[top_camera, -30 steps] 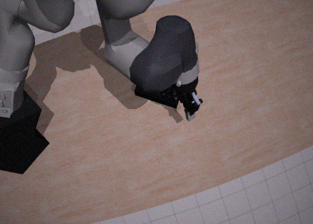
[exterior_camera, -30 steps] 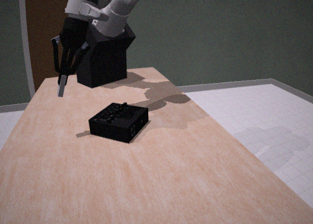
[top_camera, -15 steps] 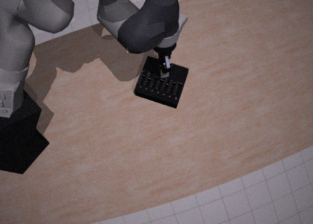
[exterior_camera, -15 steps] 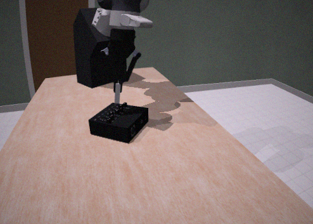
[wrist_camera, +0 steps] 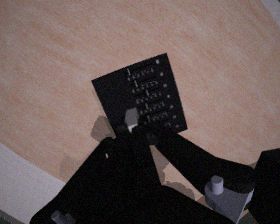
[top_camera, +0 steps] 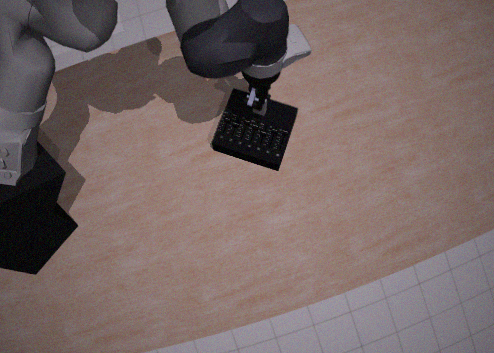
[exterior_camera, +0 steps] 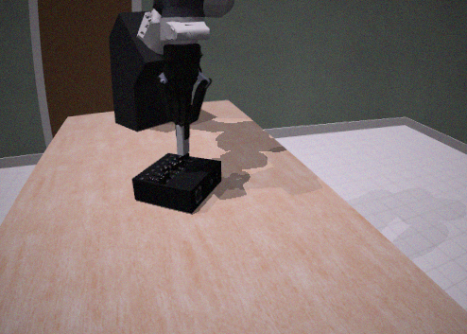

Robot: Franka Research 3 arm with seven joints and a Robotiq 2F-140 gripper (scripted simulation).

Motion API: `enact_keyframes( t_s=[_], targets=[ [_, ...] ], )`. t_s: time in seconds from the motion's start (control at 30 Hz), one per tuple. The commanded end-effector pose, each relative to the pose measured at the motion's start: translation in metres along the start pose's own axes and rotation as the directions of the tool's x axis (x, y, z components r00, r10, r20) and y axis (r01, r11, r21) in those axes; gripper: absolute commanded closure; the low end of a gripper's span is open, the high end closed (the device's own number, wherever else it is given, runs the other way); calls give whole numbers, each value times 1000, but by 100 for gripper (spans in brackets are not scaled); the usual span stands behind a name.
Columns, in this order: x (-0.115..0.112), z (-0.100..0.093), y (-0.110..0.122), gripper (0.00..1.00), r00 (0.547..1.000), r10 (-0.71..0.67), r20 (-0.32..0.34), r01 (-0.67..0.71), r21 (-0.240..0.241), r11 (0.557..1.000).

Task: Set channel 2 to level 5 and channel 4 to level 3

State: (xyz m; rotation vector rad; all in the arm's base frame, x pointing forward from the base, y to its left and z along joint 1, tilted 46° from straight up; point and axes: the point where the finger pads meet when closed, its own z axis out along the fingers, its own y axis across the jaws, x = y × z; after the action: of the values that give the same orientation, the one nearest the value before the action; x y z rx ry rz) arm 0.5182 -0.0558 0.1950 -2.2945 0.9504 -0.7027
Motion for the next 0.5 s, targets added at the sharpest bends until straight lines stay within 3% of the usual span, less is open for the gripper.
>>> enact_keyframes(
  t_s=[0.0, 0.23, 0.47],
  targets=[
    [0, 1, 1, 100, 961, 276, 5, -276, 2, 961],
    [0, 1, 1, 100, 848, 530, 27, -530, 18, 847],
    [0, 1, 1, 100, 672, 739, 46, -740, 21, 672]
  ],
)
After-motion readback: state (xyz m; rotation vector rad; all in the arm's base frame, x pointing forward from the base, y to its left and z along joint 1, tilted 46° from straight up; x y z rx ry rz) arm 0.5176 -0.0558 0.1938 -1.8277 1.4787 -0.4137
